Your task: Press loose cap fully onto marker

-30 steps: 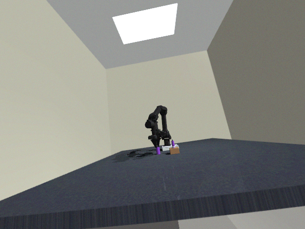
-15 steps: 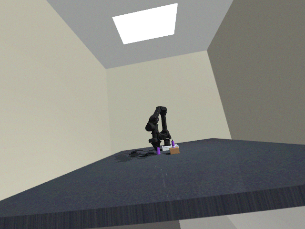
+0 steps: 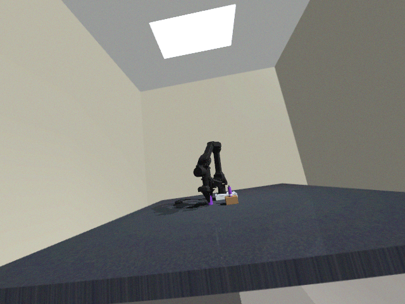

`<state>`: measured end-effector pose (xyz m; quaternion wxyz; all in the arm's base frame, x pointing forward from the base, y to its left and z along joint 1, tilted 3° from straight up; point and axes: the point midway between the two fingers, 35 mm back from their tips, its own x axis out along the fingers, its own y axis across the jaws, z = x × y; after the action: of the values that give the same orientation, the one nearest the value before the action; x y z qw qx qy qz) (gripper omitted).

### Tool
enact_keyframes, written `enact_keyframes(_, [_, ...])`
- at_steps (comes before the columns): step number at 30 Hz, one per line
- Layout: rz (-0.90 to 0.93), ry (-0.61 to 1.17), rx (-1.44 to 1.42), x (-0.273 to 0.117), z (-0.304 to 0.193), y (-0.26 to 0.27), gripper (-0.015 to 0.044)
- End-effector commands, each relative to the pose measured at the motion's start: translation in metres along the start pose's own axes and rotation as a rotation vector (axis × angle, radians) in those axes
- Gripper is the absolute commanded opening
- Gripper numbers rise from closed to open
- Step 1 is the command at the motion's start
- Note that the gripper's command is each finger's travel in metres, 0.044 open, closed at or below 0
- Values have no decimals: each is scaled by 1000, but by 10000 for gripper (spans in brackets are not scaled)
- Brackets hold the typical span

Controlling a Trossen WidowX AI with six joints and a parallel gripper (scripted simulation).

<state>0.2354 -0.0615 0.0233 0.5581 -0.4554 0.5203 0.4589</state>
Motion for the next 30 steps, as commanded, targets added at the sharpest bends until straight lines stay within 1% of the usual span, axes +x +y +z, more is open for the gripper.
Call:
enact_keyframes(1, [-1, -5, 5, 1, 1, 0, 112])
enact_keyframes(5, [-1, -5, 5, 1, 1, 0, 85])
enact_keyframes(8, [-1, -5, 5, -3, 1, -1, 6])
enact_keyframes(9, [-1, -5, 5, -6, 0, -1, 0])
enact_keyframes(30, [-1, -4, 5, -60, -1, 0, 0])
